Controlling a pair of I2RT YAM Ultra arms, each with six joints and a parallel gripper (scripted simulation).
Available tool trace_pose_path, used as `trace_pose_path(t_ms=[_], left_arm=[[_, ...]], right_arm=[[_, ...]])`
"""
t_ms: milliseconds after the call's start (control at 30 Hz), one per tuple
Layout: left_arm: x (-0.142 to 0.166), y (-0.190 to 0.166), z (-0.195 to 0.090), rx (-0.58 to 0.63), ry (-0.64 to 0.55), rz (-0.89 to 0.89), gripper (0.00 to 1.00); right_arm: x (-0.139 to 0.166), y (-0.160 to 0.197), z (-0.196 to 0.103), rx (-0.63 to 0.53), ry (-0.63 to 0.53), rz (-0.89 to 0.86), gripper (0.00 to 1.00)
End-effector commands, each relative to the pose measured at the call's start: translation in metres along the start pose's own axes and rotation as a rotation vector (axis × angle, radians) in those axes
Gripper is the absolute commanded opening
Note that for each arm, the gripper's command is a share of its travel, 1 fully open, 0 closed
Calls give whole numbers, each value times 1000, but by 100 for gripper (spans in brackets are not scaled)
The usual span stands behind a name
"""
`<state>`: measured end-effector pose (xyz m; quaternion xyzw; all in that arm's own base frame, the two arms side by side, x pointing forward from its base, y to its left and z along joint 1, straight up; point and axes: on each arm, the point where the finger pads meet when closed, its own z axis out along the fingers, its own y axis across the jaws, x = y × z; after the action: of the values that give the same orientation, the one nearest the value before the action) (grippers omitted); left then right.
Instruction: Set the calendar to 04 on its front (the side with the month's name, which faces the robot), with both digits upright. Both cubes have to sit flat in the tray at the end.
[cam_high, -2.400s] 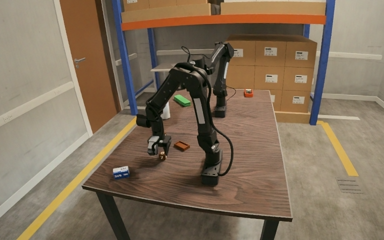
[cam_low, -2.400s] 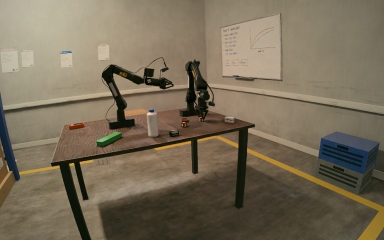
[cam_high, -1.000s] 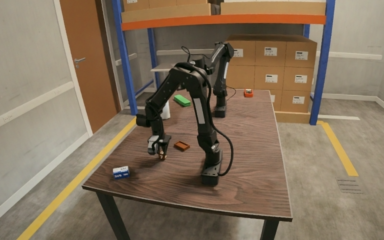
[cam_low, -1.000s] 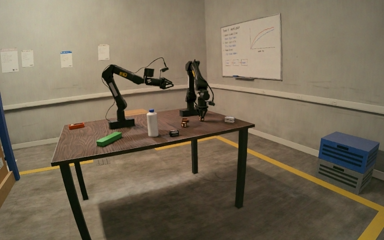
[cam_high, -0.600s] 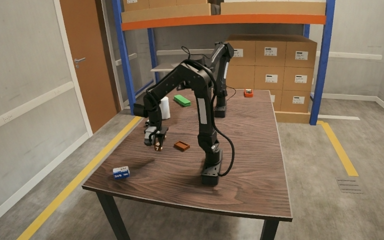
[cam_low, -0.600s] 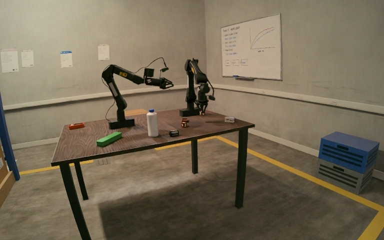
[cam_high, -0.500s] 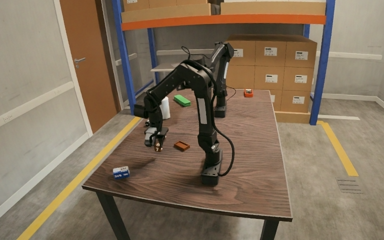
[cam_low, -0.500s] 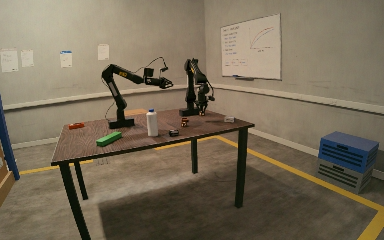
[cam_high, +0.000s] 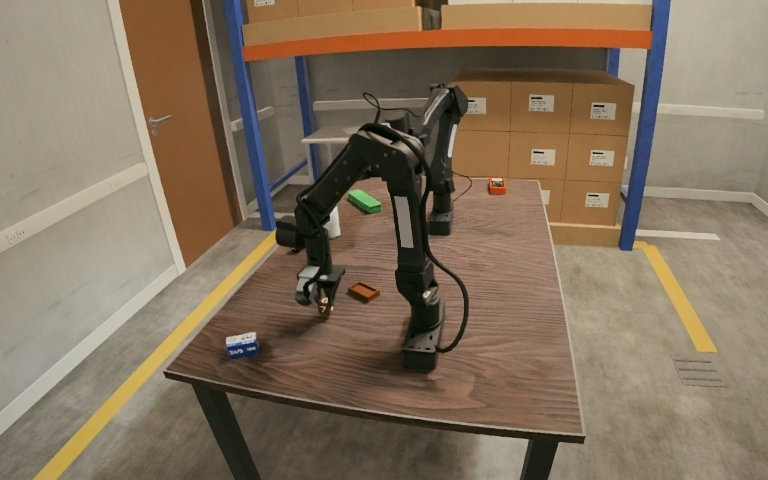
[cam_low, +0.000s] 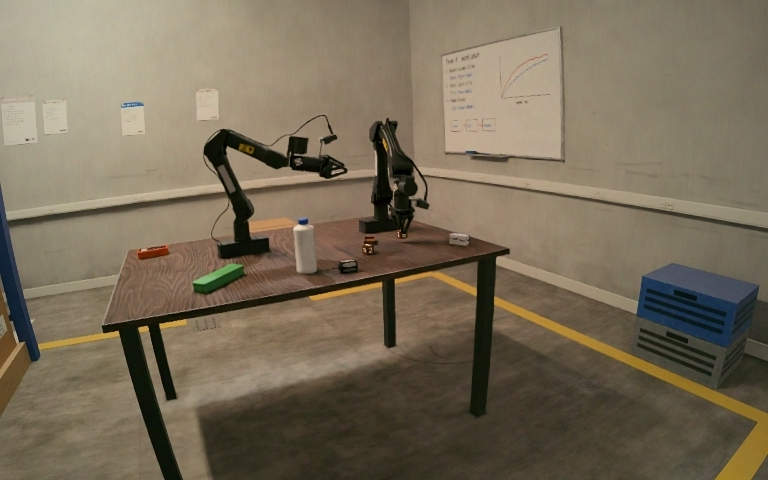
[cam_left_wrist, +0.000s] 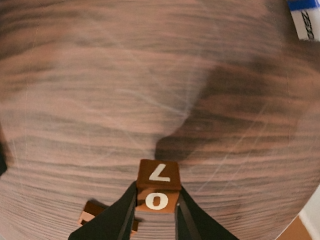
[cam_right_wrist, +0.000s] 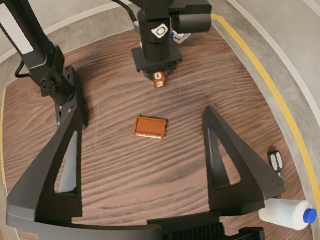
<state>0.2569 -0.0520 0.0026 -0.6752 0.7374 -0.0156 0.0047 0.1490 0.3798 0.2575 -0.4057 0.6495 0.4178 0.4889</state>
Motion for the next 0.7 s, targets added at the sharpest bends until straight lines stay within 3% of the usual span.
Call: trace_pose_path(t_ms=[0,533,667], left_arm=[[2,-5,0,13,5,121,26],[2,-4,0,-6,21,802,26],[1,-4,0,-8,21,889,26]], right_arm=[[-23,3,0,-7,-62,-13,100],[-23,3,0,-7,-62,-13,100],[-23,3,0,-7,-62,-13,100]])
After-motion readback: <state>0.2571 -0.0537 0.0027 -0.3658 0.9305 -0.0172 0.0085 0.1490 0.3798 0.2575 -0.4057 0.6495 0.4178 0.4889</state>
